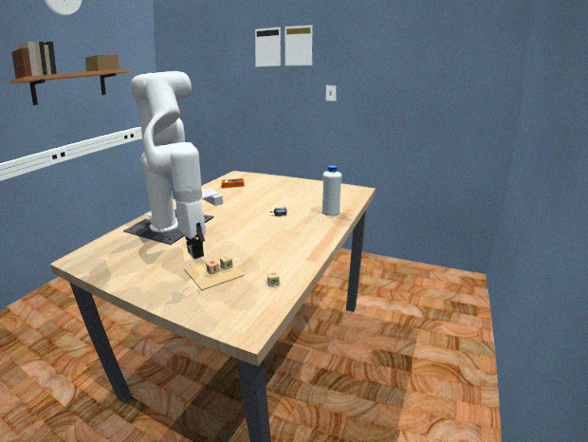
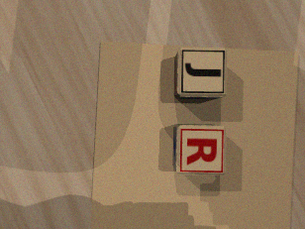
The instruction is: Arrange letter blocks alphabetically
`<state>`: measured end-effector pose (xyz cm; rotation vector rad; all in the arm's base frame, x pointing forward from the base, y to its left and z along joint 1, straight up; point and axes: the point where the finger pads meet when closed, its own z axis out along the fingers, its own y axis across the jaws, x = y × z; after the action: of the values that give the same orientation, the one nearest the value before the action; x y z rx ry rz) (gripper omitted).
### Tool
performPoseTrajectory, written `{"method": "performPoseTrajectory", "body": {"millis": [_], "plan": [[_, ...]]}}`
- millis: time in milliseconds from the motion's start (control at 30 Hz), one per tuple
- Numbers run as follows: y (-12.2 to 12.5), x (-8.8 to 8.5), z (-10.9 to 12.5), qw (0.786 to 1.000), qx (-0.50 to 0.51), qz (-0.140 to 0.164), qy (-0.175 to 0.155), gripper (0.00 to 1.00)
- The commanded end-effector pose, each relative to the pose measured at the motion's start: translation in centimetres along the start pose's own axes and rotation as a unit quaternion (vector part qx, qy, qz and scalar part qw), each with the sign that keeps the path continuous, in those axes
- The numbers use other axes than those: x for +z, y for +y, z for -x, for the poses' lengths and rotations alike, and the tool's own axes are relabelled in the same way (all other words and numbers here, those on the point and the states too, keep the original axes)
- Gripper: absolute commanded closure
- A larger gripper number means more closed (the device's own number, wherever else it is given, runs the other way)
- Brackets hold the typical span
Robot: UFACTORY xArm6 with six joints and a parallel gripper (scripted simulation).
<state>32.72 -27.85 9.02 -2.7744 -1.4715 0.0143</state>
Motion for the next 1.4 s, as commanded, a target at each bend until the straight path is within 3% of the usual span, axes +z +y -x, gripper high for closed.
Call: {"method": "performPoseTrajectory", "body": {"millis": [0,267,467,1367], "plan": [[0.3,1.2,0.0,1.0,0.0,0.003,0.0,0.72],[0.3,4.9,0.0,1.0,0.0,0.003,0.0,0.72],[0.3,6.3,0.0,1.0,0.0,0.003,0.0,0.72],[0.3,6.5,0.0,1.0,0.0,0.003,0.0,0.72]]}}
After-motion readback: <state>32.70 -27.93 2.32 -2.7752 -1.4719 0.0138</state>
